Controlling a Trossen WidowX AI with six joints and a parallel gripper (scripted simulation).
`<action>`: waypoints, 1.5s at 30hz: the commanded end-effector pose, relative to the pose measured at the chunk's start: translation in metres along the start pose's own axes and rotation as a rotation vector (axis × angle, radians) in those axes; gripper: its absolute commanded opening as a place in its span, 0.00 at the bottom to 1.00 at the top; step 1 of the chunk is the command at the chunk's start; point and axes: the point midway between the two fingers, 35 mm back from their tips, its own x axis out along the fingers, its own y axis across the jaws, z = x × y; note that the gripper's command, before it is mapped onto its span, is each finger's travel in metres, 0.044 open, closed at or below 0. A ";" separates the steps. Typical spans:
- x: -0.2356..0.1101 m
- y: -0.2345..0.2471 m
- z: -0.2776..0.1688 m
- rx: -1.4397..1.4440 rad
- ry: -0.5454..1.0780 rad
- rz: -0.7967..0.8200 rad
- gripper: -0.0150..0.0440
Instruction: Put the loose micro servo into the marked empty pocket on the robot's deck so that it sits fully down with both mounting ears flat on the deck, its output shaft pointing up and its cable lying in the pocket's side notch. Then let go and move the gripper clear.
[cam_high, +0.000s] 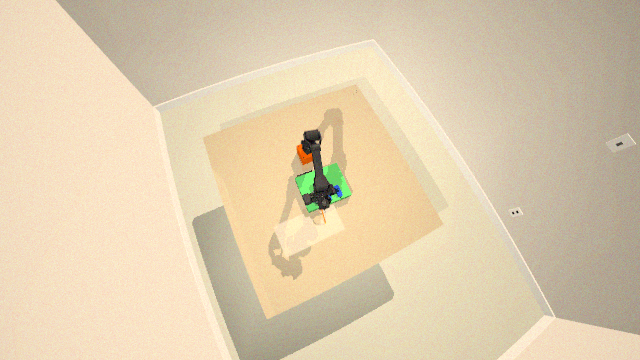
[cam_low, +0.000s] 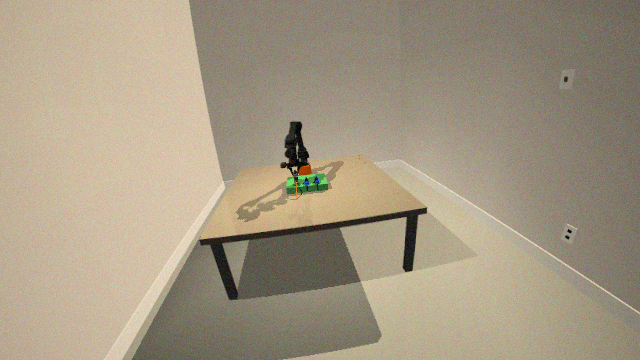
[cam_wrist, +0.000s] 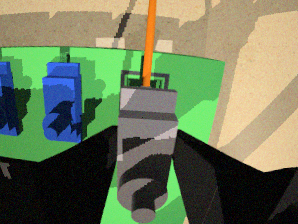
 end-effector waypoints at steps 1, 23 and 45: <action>0.001 0.000 0.004 0.004 -0.002 -0.001 0.25; 0.018 0.000 0.003 0.004 -0.002 -0.001 0.25; 0.036 0.000 0.003 0.004 -0.002 -0.001 0.25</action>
